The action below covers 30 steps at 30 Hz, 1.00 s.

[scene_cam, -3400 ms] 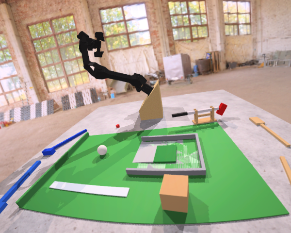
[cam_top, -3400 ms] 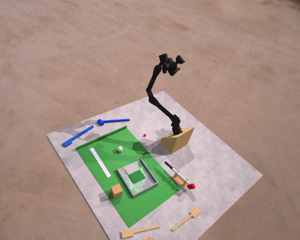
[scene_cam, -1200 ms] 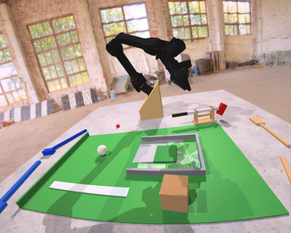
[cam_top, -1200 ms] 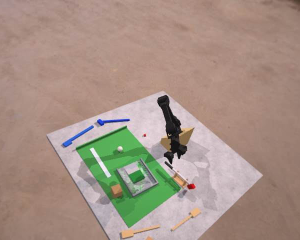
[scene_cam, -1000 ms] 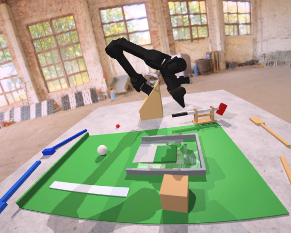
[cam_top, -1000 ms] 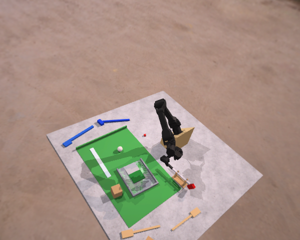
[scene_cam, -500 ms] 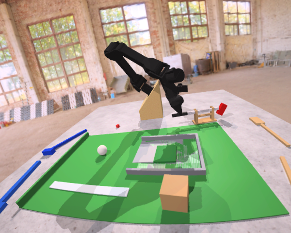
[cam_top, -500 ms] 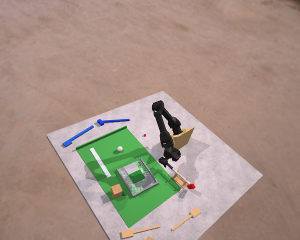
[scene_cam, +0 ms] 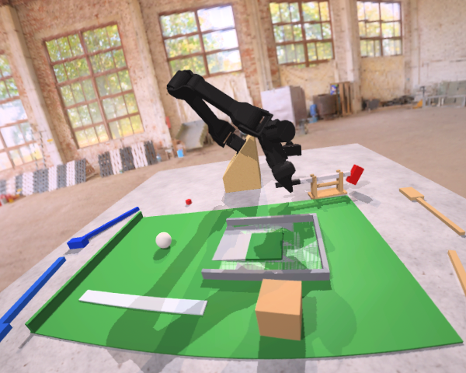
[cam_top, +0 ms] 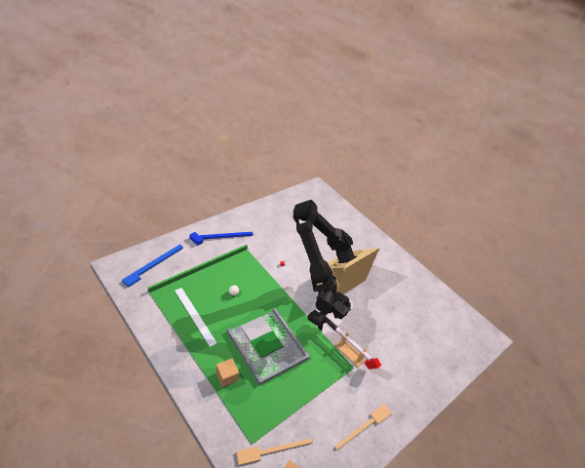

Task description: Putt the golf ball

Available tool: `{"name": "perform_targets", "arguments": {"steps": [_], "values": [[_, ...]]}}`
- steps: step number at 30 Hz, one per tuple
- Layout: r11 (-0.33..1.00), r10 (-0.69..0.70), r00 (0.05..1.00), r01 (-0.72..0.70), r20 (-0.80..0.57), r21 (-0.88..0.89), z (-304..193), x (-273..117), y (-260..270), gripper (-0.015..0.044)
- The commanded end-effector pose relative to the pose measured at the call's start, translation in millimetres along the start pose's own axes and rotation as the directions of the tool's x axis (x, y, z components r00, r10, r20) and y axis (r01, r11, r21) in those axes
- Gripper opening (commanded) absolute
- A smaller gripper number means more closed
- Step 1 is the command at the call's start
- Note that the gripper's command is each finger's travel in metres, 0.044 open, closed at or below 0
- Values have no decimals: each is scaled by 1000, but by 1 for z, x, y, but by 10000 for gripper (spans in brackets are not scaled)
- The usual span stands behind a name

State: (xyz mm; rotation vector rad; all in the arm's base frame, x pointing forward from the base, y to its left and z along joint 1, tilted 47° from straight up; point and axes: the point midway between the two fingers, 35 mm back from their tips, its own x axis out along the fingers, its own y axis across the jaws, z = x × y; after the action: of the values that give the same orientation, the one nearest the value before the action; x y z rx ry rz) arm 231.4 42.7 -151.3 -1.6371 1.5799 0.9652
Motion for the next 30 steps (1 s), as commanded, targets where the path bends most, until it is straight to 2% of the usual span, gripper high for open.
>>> {"name": "perform_targets", "arguments": {"steps": [1,14,28,30], "values": [[1000,7,1000,-7,-8,-6,-3,7,2,440],[1000,7,1000,-7,-9,-6,-8,21,2,440],[1000,2,1000,-2,-2,2,-6,19,0,72],[1000,2,1000,-2,-2,2,-6,19,0,59]]}}
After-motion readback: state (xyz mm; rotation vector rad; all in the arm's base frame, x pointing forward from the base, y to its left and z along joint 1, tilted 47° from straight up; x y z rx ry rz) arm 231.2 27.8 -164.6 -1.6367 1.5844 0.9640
